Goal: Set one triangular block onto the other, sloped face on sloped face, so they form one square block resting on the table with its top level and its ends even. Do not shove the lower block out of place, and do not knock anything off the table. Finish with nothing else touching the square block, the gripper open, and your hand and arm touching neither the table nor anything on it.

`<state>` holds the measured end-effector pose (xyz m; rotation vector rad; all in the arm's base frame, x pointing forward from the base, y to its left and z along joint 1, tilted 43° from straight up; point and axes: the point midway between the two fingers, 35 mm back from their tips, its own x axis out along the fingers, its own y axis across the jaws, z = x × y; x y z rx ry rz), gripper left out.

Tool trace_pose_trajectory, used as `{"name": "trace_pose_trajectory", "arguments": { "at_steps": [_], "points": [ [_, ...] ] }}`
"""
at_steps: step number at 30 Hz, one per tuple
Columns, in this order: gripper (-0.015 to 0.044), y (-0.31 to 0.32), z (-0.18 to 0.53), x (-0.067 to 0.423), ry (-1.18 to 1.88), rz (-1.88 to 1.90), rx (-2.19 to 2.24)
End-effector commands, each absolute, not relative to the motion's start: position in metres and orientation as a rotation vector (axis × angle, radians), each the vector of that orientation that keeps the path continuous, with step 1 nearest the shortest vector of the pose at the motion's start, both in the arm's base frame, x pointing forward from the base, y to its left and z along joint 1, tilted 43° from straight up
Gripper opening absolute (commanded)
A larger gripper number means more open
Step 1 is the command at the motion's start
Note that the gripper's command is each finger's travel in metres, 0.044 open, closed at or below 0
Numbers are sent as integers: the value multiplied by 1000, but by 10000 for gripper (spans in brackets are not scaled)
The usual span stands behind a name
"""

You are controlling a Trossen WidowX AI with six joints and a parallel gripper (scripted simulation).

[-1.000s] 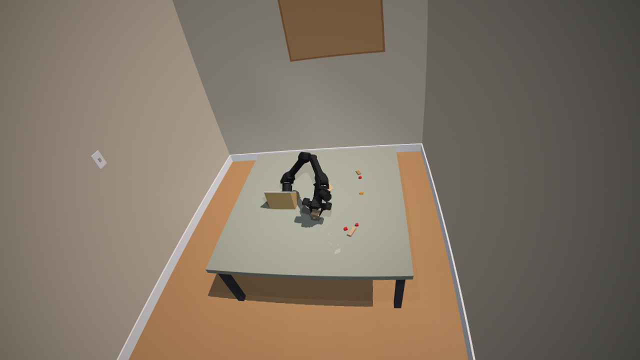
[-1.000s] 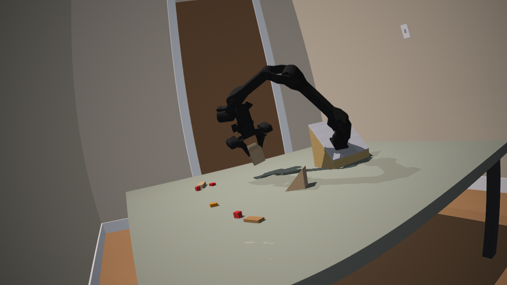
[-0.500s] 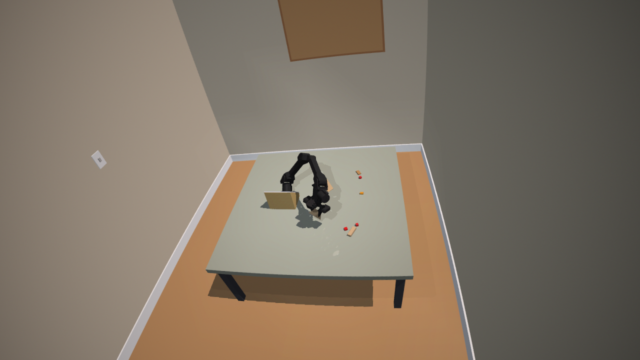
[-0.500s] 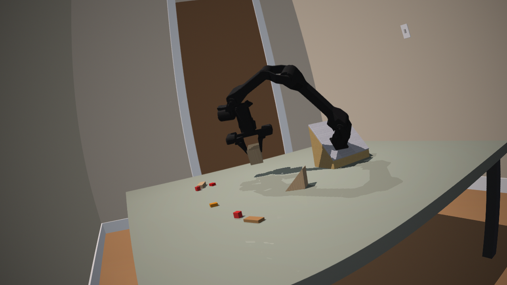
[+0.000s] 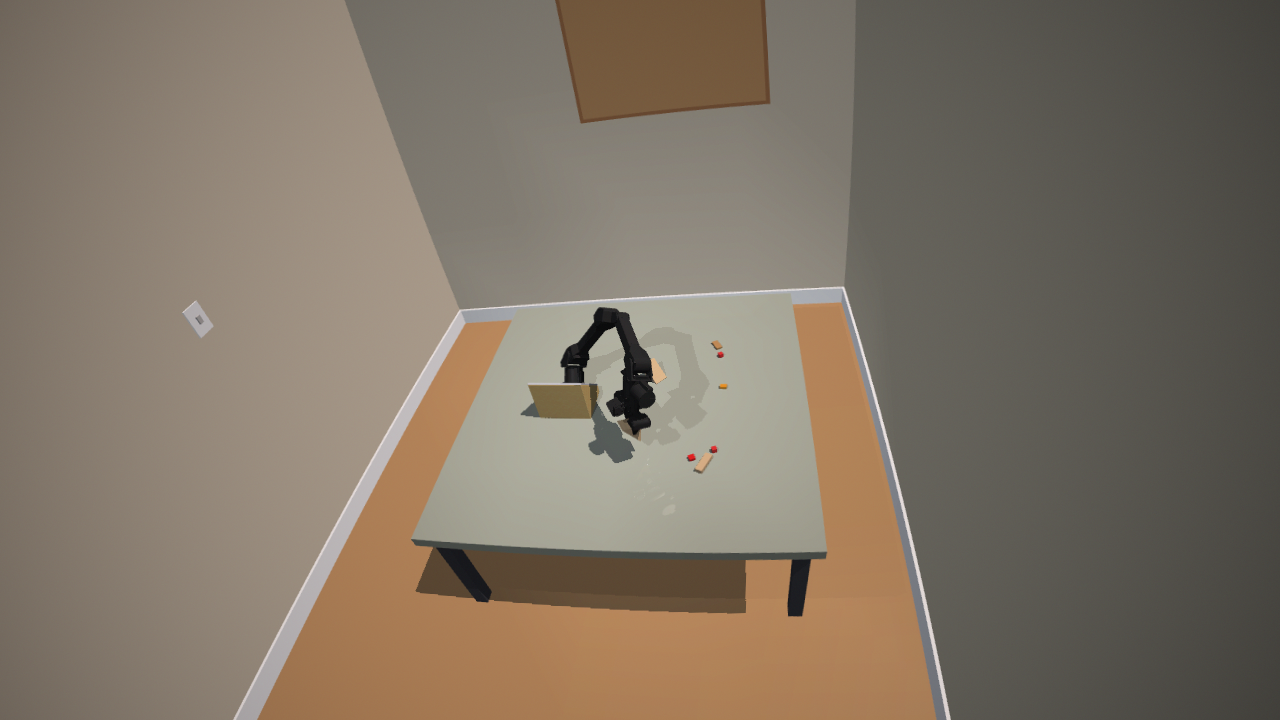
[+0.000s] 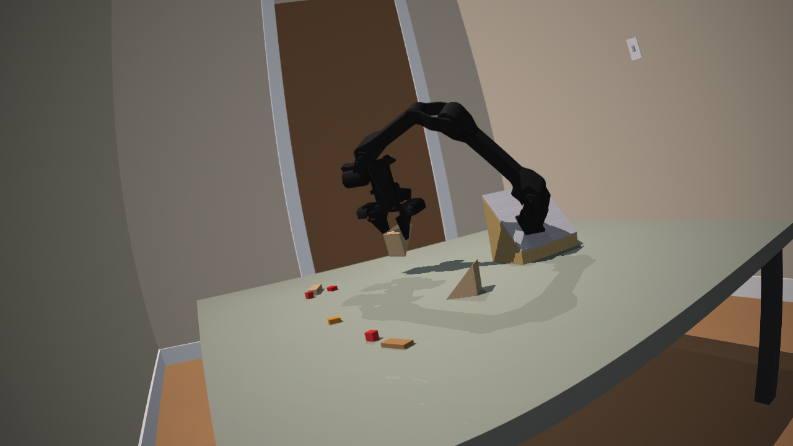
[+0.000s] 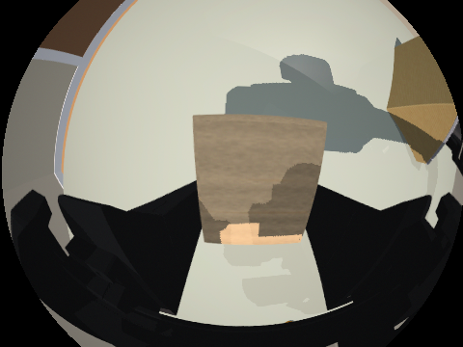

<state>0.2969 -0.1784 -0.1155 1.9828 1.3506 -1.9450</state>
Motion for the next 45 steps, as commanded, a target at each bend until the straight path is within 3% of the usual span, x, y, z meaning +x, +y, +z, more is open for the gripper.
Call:
{"name": "trace_pose_trajectory", "arguments": {
  "at_steps": [1,34,45],
  "points": [
    [0,-182,-114,299,1248,-2087,2082],
    [0,-190,-111,299,161,-3244,2391],
    [0,-188,-107,301,284,-3160,2412]
  ]
}}
